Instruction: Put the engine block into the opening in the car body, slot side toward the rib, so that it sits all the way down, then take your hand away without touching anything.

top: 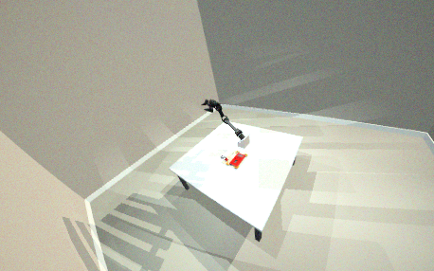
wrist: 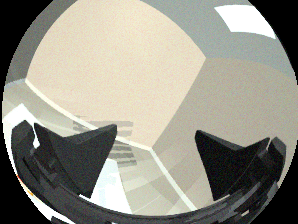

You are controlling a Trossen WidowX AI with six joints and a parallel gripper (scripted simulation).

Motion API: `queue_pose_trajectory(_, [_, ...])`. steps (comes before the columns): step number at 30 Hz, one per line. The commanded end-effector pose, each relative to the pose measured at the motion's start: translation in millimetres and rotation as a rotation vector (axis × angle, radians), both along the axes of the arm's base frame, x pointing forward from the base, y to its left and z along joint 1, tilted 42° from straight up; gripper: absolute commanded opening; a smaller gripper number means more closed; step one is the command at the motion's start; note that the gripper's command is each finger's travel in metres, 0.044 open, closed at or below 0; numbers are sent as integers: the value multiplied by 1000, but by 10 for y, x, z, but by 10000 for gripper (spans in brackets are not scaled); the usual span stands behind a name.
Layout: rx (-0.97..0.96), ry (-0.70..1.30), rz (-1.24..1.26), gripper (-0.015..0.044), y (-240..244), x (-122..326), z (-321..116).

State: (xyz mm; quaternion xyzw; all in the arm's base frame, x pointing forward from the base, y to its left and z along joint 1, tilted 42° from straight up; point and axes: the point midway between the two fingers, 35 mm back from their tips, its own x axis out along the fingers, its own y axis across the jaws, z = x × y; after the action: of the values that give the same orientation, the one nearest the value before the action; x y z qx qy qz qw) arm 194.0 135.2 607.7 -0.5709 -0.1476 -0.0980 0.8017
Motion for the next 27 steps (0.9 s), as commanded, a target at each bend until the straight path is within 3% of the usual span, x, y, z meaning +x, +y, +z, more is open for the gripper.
queue_pose_trajectory(1, [0,0,0,426,0,0,0])
queue_pose_trajectory(17, [110,25,18,440,156,323,-239])
queue_pose_trajectory(27, [217,147,39,440,415,740,-716])
